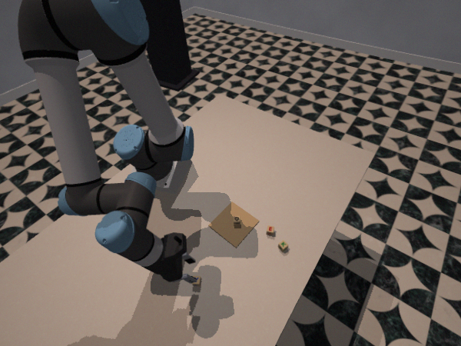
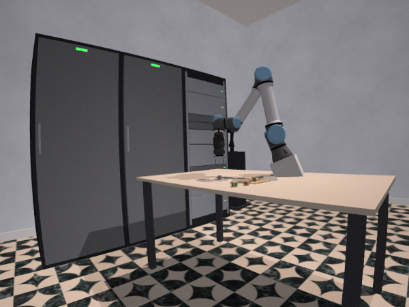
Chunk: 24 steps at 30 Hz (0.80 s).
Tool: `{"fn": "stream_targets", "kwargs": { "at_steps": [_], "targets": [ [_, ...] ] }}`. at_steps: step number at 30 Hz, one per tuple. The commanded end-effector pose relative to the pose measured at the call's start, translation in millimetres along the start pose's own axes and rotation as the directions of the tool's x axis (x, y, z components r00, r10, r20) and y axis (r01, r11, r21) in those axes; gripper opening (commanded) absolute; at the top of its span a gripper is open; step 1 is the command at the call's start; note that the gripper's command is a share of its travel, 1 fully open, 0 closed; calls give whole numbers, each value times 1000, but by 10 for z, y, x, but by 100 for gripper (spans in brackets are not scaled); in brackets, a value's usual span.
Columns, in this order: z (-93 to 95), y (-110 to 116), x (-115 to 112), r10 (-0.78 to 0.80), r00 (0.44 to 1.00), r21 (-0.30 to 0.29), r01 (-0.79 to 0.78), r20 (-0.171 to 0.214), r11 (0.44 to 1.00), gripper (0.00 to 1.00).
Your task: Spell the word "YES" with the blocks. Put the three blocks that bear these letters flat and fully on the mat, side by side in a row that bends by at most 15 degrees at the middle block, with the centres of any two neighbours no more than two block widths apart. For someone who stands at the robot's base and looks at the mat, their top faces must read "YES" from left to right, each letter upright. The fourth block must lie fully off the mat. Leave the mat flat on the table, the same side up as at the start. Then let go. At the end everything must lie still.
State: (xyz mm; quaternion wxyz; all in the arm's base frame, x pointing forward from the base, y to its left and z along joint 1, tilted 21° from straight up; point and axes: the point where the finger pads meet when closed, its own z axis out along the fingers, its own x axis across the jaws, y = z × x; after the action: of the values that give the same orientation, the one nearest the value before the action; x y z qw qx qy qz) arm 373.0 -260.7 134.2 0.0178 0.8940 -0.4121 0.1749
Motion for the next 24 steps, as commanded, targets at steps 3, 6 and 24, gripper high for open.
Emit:
{"fn": "stream_targets", "kwargs": {
  "at_steps": [3,6,24],
  "targets": [
    [11,-47,-30,1,1000,-2,-1,6,1000,100],
    [35,-111,-82,6,1000,-7,-6,17,1000,100],
    [179,-923,-773,59,994,-112,-49,89,992,100]
  ]
}}
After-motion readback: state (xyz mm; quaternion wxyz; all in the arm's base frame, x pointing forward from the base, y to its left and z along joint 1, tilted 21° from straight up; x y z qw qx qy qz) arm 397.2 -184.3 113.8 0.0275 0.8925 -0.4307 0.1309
